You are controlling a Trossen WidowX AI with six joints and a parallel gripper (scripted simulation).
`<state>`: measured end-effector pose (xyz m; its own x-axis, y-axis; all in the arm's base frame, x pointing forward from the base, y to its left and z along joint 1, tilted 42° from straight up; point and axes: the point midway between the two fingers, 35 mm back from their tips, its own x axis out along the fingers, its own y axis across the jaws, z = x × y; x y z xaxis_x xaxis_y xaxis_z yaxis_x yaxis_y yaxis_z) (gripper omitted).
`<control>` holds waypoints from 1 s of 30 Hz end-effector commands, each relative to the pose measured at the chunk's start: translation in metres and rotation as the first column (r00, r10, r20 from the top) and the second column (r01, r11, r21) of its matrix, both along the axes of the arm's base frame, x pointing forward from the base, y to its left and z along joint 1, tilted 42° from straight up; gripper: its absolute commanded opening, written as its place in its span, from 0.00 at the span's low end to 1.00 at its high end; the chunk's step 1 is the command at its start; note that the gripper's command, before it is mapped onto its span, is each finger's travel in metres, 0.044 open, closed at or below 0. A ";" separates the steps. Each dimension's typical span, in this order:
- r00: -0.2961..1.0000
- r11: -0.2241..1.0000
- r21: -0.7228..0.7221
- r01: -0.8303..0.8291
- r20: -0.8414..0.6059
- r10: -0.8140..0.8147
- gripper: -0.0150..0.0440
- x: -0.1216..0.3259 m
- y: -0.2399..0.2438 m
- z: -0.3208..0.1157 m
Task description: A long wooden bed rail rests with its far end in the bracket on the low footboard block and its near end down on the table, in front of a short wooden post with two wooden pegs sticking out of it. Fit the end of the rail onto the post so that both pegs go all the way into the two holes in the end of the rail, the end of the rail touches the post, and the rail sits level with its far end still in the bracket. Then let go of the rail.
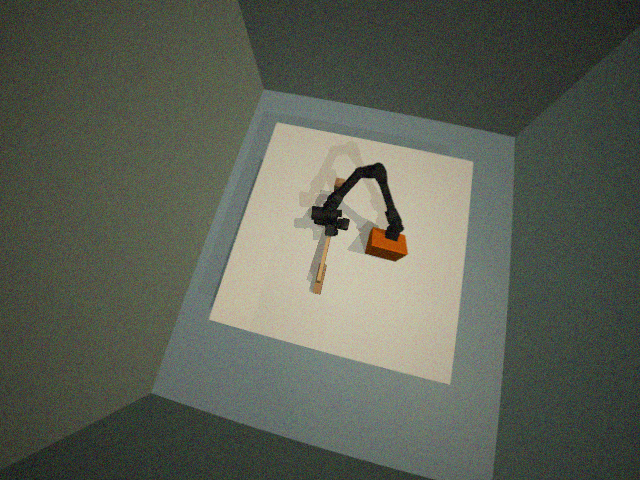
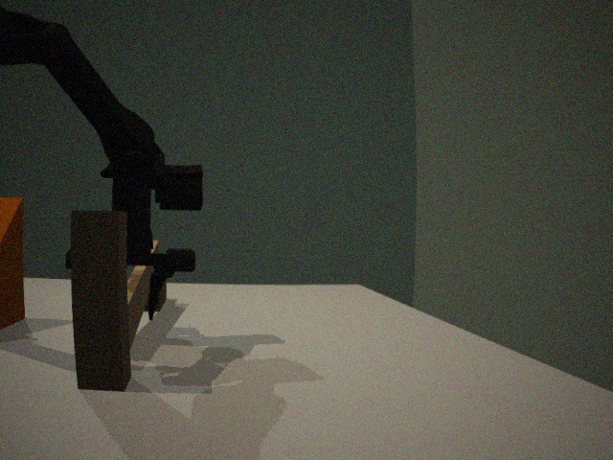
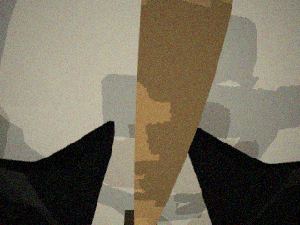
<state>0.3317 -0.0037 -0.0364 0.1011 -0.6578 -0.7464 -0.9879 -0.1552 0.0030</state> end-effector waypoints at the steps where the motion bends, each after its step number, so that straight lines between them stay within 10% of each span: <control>1: 1.000 1.000 -0.006 -0.002 -0.008 0.002 0.51 -0.001 -0.001 -0.002; 12: 1.000 1.000 -0.006 -0.002 -0.008 0.002 0.25 -0.001 -0.001 -0.002; 30: 1.000 1.000 -0.006 -0.002 -0.008 0.002 0.25 -0.001 0.002 0.001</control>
